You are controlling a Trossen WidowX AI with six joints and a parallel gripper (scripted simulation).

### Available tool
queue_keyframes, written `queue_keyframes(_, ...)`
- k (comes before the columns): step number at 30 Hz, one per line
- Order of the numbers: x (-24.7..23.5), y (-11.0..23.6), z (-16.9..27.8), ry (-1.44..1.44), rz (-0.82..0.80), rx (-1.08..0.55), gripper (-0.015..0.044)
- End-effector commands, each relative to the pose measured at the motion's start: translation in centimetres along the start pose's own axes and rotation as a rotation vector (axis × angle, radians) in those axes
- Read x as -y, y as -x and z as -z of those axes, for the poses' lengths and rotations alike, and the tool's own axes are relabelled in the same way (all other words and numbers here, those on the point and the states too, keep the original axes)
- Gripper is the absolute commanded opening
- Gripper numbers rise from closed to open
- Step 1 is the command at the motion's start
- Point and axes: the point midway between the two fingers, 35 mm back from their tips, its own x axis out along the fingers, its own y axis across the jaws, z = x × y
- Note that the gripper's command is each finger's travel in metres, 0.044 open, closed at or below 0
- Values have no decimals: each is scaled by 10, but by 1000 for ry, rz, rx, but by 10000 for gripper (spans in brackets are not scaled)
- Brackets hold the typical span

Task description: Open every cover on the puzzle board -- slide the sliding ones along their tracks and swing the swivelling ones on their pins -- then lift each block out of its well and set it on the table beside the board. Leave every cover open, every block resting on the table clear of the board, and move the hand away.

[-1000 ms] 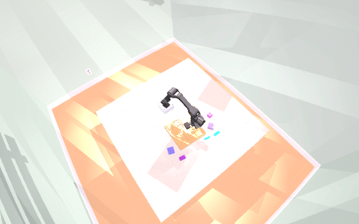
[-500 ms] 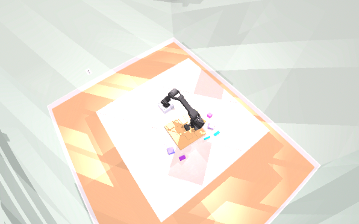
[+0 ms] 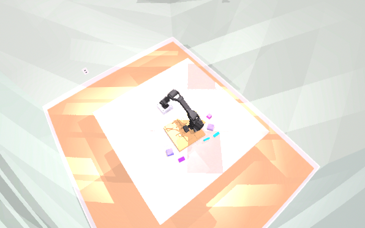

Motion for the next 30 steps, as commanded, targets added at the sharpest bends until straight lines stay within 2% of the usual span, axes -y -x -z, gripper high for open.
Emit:
queue_keyframes(1,0,-2,0,5,4,-3,0)
queue_keyframes(9,-6,-3,-4,-46,4,-3,0)
queue_keyframes(12,-7,-4,-4,-231,4,-2,0)
queue_keyframes(17,-8,-4,-5,-697,5,-1,0)
queue_keyframes(21,-8,-4,-6,-562,4,-2,0)
queue_keyframes(27,-10,-4,-8,-87,4,-3,0)
queue_keyframes(30,-11,-4,-8,-70,4,-3,0)
